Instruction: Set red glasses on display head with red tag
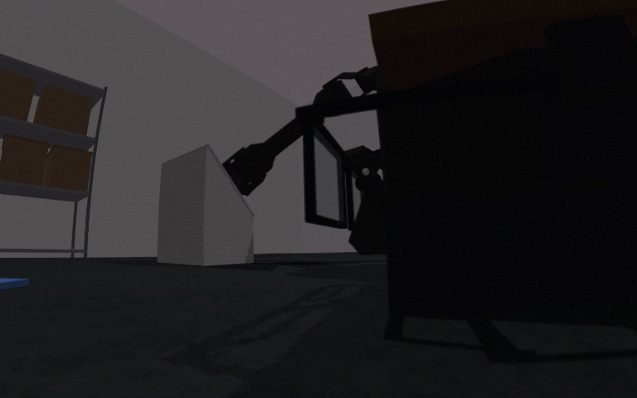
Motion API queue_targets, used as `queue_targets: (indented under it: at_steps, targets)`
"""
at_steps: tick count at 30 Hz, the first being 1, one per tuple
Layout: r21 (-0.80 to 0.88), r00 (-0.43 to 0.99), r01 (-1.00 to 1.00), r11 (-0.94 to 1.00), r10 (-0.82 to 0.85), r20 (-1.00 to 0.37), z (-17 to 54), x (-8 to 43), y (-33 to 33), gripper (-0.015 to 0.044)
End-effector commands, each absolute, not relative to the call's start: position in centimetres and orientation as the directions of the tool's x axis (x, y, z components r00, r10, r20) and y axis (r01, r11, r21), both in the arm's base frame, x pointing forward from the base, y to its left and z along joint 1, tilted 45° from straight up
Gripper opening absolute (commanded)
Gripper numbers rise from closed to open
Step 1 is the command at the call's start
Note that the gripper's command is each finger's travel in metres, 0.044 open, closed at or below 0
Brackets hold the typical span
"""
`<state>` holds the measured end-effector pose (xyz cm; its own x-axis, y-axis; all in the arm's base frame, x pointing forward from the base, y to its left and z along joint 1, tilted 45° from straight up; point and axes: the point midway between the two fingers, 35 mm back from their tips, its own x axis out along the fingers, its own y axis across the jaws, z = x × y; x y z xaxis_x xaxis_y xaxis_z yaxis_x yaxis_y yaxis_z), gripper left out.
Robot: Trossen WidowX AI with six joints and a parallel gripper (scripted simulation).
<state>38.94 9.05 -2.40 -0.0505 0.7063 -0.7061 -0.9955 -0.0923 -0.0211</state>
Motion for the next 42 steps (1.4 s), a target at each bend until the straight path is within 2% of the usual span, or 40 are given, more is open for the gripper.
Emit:
queue_targets:
  at_steps: [1, 39, 42]
  targets:
    - [-0.018, -0.051, -0.996, -0.089, 0.709, -0.703, -2.41, 38.93, 9.14, 0.0]
    - [-0.018, -0.051, -0.996, -0.089, 0.71, -0.703, -2.75, 38.92, 9.49, 0.0]
    - [-0.023, -0.049, -0.995, -0.092, 0.706, -0.707, -2.71, 38.99, 9.37, 0.0079]
